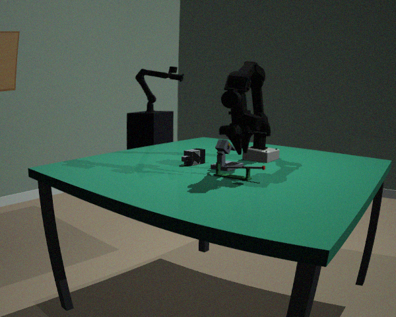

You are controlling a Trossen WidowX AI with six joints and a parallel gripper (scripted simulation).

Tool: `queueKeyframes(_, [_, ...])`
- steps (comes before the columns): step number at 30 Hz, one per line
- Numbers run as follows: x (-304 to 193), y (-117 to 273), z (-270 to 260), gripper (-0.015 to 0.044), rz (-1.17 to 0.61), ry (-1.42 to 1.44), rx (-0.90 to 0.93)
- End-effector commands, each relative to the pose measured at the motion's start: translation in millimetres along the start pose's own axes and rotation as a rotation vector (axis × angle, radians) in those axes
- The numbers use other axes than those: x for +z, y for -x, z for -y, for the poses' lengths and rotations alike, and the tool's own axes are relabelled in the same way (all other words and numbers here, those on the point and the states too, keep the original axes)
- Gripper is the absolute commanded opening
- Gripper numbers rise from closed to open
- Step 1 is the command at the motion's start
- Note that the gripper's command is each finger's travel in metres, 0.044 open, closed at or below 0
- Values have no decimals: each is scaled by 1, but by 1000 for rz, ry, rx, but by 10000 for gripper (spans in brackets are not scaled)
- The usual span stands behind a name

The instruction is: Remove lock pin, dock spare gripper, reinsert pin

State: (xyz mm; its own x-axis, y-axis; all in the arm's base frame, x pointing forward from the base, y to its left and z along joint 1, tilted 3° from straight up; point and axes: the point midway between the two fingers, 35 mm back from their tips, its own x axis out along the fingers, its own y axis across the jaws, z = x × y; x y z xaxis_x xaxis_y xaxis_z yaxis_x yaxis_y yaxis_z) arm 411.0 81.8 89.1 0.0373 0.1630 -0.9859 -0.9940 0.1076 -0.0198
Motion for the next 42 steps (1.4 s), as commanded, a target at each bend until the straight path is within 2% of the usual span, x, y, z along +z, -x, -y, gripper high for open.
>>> queueKeyframes(1, [-2,-11,0,180,-6,-1,-1])
queueKeyframes(42, [-8,-70,-1,180,-5,-1,-1])
